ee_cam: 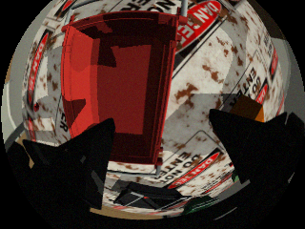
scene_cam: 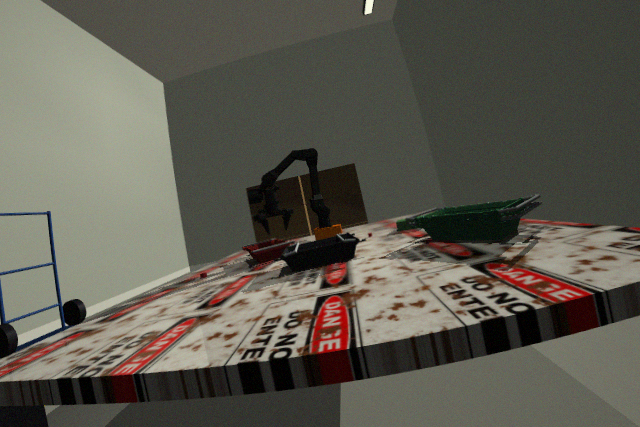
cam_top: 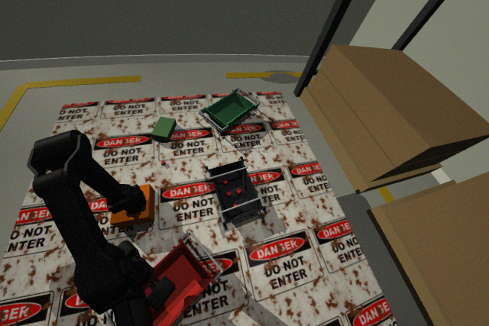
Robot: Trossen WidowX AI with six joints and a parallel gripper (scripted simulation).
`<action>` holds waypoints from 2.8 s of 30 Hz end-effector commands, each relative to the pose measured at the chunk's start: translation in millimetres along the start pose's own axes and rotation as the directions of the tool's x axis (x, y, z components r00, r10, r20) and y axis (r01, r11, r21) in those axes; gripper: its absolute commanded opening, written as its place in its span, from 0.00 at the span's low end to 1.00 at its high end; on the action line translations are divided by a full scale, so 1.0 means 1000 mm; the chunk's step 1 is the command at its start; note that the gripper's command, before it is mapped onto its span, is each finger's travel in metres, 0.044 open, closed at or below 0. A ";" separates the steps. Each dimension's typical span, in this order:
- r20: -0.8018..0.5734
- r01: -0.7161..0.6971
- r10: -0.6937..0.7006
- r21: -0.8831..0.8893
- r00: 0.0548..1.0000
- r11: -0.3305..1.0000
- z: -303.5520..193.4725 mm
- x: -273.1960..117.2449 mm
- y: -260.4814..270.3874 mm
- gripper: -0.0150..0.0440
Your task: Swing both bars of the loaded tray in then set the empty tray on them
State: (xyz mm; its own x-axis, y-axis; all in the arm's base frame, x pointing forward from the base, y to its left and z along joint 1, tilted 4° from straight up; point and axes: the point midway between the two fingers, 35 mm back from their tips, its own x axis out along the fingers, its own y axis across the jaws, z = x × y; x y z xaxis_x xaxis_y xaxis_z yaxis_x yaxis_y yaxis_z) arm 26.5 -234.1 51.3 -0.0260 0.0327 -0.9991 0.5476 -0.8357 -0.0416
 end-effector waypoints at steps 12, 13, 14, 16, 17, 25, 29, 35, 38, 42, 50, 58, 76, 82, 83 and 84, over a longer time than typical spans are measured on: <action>0.006 0.008 -0.009 0.172 1.000 0.985 -0.001 0.015 -0.009 1.00; 0.006 0.008 -0.009 0.172 1.000 0.985 -0.001 0.019 -0.008 1.00; 0.006 0.007 -0.009 0.172 1.000 0.985 0.000 0.023 -0.008 1.00; 0.006 0.007 -0.009 0.173 1.000 0.985 0.000 0.033 -0.007 1.00; 0.006 0.007 -0.009 0.173 1.000 0.985 0.000 0.038 -0.006 1.00; 0.006 0.008 -0.009 0.173 1.000 0.985 0.000 0.076 -0.008 1.00; 0.005 0.008 -0.009 0.173 1.000 0.985 -0.001 0.091 -0.010 1.00; 0.005 0.008 -0.009 0.173 1.000 0.985 -0.001 0.091 -0.011 1.00; 0.005 0.008 -0.009 0.173 1.000 0.985 -0.001 0.091 -0.011 1.00; 0.005 0.008 -0.009 0.173 1.000 0.985 -0.001 0.091 -0.011 0.98; 0.005 0.008 -0.009 0.173 1.000 0.985 -0.001 0.091 -0.011 0.78; 0.005 0.008 -0.009 0.173 1.000 0.985 -0.001 0.091 -0.011 0.60; 0.005 0.008 -0.009 0.173 1.000 0.985 -0.001 0.091 -0.011 0.40; 0.005 0.008 -0.009 0.173 1.000 0.985 -0.001 0.091 -0.011 0.33; 0.005 0.008 -0.009 0.173 1.000 0.985 -0.001 0.091 -0.011 0.32; 0.005 0.008 -0.009 0.173 1.000 0.985 -0.001 0.091 -0.011 0.31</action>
State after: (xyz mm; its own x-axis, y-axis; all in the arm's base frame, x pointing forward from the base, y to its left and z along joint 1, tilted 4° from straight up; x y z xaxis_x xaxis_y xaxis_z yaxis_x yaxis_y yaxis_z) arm 20.7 -223.6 -39.2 -0.0292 0.0296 -0.9991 0.3954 -0.9177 -0.0387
